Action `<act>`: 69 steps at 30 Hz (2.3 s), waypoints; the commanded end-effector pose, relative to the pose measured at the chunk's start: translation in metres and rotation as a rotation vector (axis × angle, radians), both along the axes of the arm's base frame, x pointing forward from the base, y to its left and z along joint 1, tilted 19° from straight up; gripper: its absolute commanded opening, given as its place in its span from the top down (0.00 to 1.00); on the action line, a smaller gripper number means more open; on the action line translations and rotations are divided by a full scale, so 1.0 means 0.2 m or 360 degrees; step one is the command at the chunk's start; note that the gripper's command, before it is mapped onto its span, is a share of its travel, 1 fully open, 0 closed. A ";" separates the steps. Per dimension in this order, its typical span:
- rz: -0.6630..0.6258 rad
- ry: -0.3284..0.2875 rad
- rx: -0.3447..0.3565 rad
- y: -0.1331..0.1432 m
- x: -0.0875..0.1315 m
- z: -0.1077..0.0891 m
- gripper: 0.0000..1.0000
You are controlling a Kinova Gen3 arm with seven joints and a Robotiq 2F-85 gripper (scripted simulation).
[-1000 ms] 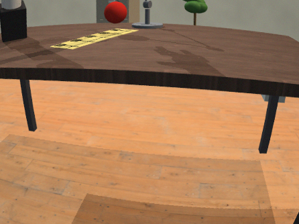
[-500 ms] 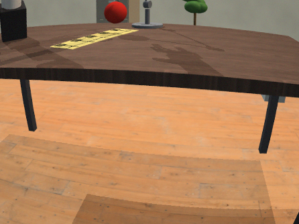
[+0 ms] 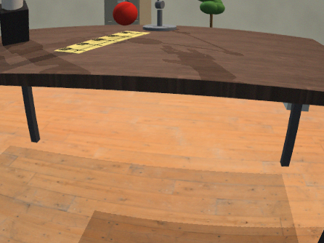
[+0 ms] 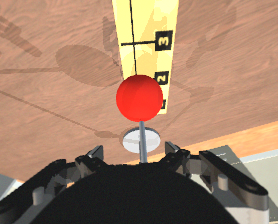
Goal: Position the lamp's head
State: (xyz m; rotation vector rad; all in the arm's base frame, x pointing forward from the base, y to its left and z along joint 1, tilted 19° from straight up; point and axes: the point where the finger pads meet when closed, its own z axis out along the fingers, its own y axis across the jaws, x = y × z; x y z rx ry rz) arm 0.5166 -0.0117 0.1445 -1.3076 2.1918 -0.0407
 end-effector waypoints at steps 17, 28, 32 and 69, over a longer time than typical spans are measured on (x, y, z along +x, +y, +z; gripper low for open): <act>0.0042 0.0017 0.0006 0.11 0.05 -0.12 0.00; 0.0059 0.0027 0.0016 0.14 0.05 -0.13 1.00; 0.0058 0.0026 0.0015 0.14 0.05 -0.13 1.00; 0.0065 0.0029 0.0014 0.04 0.00 -0.13 1.00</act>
